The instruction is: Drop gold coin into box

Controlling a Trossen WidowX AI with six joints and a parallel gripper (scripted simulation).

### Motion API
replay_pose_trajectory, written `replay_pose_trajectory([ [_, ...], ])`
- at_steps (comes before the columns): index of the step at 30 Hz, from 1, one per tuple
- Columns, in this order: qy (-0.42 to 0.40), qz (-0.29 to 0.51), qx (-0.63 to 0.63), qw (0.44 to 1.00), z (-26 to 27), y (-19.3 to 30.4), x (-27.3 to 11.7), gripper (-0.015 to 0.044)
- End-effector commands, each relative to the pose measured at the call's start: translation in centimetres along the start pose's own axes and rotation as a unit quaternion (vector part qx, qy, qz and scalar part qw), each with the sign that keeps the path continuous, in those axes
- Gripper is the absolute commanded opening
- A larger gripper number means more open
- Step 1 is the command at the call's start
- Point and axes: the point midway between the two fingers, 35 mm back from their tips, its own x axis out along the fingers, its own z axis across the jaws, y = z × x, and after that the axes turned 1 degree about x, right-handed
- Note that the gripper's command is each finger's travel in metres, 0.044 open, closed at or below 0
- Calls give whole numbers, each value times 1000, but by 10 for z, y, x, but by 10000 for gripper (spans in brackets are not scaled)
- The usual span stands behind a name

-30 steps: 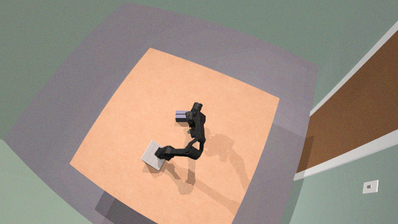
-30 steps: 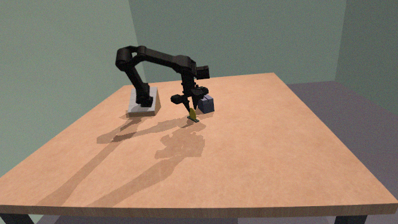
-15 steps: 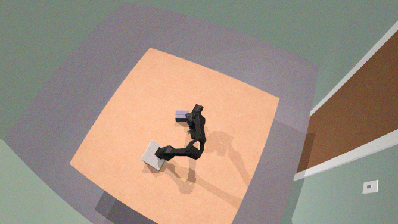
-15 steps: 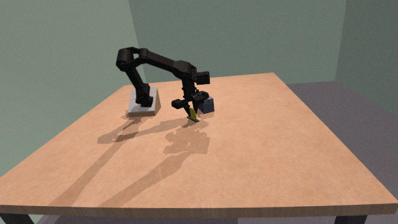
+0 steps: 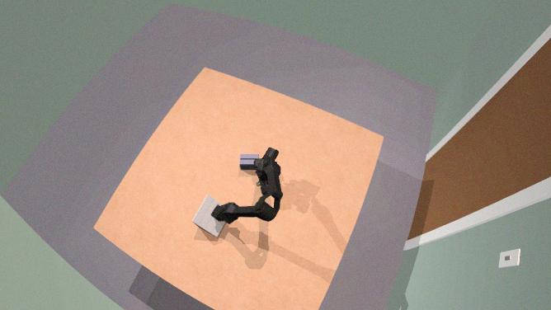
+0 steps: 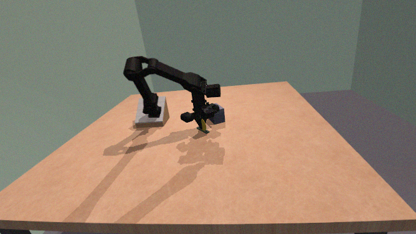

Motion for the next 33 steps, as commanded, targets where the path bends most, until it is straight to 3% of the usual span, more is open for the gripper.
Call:
replay_pose_trajectory([
  [1, 1, -2, -3, 1000, 0, -1, 0, 0],
  [11, 0, -2, -3, 1000, 0, -1, -1, 0],
  [33, -2, 1, -3, 1000, 5, -2, -55, 0],
])
